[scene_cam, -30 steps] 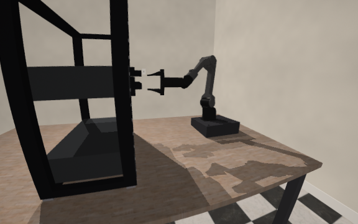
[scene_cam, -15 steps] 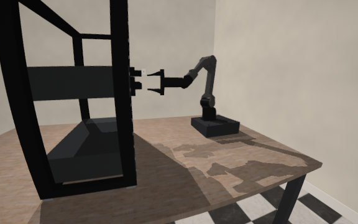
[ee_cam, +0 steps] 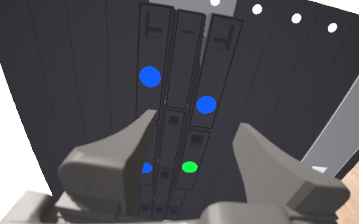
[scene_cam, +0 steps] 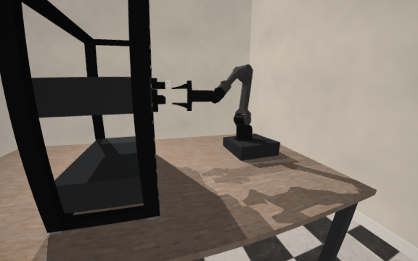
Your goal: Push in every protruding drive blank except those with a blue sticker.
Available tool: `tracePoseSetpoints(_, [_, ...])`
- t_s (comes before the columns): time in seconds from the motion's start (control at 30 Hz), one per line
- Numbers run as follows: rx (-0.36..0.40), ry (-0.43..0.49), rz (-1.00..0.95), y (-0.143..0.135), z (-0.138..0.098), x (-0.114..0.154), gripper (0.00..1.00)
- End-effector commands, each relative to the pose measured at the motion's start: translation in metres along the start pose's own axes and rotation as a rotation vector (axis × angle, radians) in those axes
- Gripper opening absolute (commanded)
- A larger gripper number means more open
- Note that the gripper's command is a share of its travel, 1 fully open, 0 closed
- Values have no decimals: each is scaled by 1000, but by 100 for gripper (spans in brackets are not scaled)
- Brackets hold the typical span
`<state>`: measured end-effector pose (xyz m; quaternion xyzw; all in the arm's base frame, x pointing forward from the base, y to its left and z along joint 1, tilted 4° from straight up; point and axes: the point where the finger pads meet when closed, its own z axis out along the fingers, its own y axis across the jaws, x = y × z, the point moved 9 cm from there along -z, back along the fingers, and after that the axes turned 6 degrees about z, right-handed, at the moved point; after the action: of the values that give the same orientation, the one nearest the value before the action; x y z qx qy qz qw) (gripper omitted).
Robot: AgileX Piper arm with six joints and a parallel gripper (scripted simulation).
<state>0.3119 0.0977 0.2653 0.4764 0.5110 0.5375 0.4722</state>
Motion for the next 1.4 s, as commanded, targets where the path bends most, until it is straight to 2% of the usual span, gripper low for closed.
tracePoseSetpoints(0.0, [0,1,1,0,0,0,0])
tracePoseSetpoints(1.07, [0,1,1,0,-1,1,0])
tracePoseSetpoints(1.2, [0,1,1,-2,-5,10,0])
tracePoseSetpoints(1.37, [0,1,1,-10,-18,41,0])
